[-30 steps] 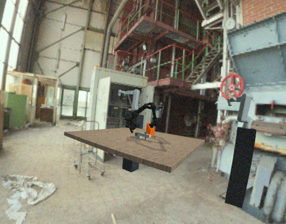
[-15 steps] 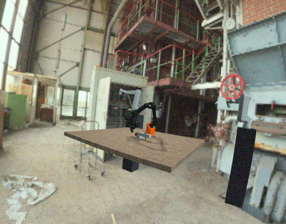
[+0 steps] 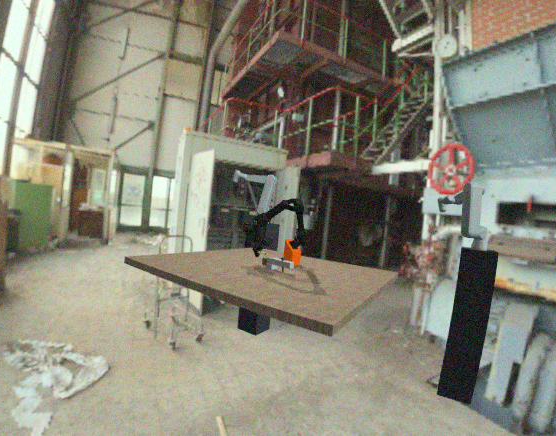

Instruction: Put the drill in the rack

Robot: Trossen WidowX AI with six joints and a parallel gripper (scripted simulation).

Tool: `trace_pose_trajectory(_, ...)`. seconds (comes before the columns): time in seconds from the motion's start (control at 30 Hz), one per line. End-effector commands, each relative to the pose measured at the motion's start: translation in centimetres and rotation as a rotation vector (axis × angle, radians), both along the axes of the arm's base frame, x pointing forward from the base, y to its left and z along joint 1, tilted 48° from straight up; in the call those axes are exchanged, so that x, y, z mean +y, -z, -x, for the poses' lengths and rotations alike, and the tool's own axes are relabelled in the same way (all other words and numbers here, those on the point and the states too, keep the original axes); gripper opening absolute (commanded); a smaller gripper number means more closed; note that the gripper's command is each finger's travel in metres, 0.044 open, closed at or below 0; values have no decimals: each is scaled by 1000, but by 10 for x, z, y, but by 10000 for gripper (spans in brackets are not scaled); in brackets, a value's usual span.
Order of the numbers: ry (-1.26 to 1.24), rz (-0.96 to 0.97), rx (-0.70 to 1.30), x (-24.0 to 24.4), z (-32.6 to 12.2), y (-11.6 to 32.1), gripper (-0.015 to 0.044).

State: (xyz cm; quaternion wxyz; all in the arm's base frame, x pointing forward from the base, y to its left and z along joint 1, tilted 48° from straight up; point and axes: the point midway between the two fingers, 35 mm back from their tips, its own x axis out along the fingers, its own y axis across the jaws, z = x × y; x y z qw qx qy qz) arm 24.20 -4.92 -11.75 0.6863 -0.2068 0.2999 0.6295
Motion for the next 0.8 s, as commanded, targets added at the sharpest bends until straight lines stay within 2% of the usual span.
trace_pose_trajectory(0.0, -2, 4, -4, -3, 0, -1, 0)
trace_pose_trajectory(0.77, -2, 4, -3, -7, 13, -4, 0)
